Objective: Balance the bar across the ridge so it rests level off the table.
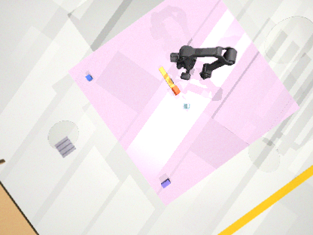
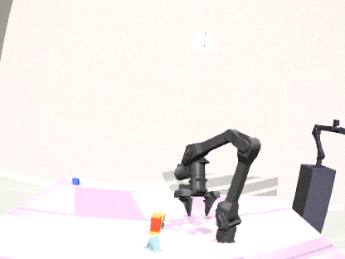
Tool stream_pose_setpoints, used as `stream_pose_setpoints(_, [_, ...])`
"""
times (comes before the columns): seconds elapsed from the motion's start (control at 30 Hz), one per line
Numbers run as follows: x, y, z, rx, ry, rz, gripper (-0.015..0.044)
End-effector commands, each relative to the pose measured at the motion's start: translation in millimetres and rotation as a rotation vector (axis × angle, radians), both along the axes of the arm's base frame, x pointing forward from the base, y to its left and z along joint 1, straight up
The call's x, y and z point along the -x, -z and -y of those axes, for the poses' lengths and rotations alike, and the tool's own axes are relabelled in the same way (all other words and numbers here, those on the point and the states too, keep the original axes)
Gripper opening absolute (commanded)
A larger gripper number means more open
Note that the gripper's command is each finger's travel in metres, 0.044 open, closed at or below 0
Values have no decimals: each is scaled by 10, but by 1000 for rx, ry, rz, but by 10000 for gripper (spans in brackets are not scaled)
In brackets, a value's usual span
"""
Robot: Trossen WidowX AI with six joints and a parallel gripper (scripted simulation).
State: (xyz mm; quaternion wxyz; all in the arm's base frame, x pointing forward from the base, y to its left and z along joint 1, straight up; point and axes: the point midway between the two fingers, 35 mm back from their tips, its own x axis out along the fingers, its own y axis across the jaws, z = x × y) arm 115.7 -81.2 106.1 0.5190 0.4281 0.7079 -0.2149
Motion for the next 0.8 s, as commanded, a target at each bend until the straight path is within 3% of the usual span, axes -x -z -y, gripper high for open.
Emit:
stream_pose_setpoints(0.0, [-5,-2,3,2,2,-1,374])
stream_pose_setpoints(0.1, [-77,-36,49,33,32,-17,315])
stream_pose_setpoints(0.77, [-806,-380,297,285,354,-66,315])
